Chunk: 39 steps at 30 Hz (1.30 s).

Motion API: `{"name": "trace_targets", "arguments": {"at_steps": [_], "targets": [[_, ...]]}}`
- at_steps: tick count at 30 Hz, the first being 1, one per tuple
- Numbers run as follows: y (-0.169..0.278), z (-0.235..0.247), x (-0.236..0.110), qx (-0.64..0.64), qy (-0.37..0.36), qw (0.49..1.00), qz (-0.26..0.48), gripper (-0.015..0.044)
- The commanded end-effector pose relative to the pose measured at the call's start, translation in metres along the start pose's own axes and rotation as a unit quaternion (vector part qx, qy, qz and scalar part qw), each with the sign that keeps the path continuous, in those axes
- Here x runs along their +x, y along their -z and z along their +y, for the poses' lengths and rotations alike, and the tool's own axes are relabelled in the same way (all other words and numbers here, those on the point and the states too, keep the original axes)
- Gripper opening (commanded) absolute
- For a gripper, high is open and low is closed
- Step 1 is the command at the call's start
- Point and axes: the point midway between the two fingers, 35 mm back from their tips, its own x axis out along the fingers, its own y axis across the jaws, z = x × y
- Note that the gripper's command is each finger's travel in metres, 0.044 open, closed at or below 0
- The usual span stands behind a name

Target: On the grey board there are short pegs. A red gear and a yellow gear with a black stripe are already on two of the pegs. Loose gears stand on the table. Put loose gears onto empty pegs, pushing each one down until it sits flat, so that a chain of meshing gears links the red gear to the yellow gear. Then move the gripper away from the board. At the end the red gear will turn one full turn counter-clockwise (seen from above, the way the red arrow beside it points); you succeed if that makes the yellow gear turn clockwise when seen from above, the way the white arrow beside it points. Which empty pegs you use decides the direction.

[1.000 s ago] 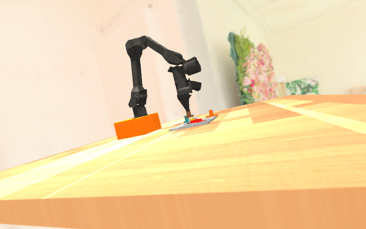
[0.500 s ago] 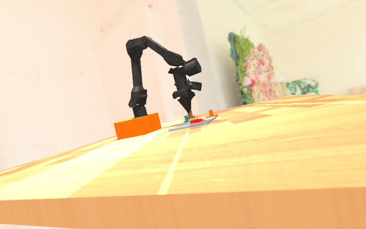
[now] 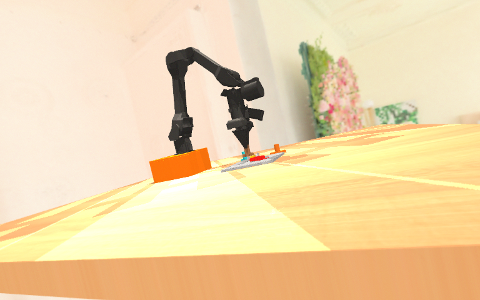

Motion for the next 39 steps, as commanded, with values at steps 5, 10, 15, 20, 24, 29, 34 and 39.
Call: {"name": "trace_targets", "arguments": {"at_steps": [5, 10, 15, 20, 24, 29, 34, 39], "targets": [[0.001, 0.0, 0.0, -0.105, 0.0, 0.995, -0.001, 0.0], [0.0, -0.001, 0.007, -0.154, 0.0, 0.988, -0.001, 0.0], [0.0, -0.001, 0.013, -0.146, 0.0, 0.989, -0.001, 0.0], [-0.001, 0.0, 0.011, -0.111, 0.0, 0.994, -0.001, 0.0], [0.0, 0.0, 0.011, -0.059, 0.0, 0.998, -0.001, 0.0], [0.001, 0.0, 0.011, 0.009, 0.0, 1.0, -0.001, 0.0], [0.0, -0.001, 0.011, 0.076, 0.0, 0.997, -0.001, 0.0], [-0.001, 0.0, 0.012, 0.075, 0.0, 0.997, -0.001, 0.0]]}}
